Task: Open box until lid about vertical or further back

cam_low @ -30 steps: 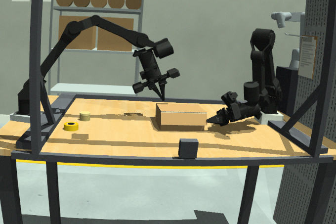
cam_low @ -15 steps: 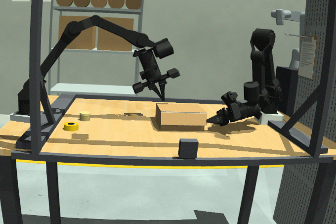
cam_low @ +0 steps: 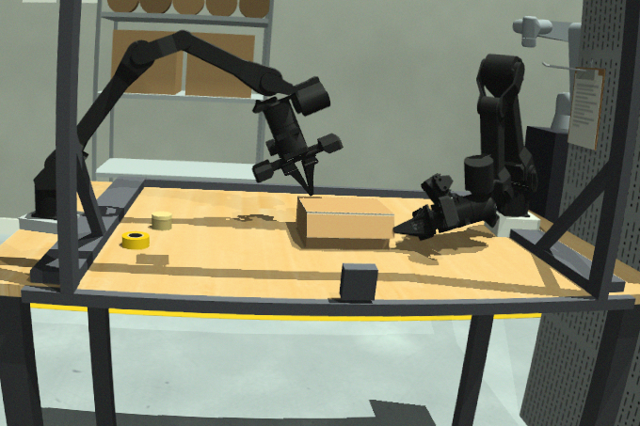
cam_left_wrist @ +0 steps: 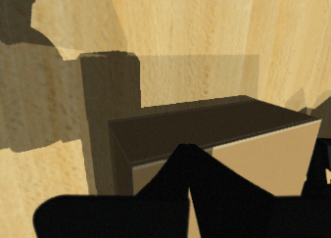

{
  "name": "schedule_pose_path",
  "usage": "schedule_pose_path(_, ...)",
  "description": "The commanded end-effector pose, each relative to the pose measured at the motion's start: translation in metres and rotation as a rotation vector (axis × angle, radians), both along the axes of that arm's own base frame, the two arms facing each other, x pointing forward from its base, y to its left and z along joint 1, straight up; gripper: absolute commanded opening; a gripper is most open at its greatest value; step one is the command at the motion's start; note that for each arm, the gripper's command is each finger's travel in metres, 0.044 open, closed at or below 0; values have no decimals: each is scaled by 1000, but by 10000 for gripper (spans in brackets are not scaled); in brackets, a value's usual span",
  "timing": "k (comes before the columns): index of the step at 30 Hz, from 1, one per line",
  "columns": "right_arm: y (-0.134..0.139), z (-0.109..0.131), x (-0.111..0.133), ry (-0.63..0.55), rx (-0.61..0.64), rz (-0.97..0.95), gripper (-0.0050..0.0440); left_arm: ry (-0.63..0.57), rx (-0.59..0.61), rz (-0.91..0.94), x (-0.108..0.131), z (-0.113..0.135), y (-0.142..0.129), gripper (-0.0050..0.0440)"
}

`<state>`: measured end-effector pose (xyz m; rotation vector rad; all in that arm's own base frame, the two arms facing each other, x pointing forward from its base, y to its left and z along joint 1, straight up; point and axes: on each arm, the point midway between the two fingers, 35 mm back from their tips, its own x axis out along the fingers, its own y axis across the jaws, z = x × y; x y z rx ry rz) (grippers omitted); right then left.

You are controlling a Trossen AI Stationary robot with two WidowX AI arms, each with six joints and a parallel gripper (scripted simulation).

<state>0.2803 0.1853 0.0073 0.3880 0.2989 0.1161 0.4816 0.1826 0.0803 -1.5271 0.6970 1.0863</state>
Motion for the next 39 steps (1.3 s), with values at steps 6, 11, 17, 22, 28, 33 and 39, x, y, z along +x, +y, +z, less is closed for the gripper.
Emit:
schedule_pose_path(6, 1, 2, 1, -5, 13, 0, 9, -8, 0, 1, 0, -4, 0, -50)
schedule_pose_path(11, 1, 2, 1, -5, 13, 0, 9, -8, 0, 1, 0, -11, 0, -50)
schedule_pose_path(17, 4, 8, 2, -13, 26, -2, 9, -19, 4, 1, 4, -8, 2, -50)
schedule_pose_path(22, 5, 10, 1, -12, 25, -1, 9, -18, 4, 1, 4, -8, 2, -50)
schedule_pose_path(28, 5, 13, 0, -10, 22, 0, 9, -33, 11, 1, 4, 1, 2, -50)
schedule_pose_path(33, 6, 16, 0, -10, 23, 0, 9, -33, 11, 1, 4, 1, 2, -50)
schedule_pose_path(39, 7, 18, 0, -11, 24, 1, 9, -33, 11, 1, 4, 1, 2, -50)
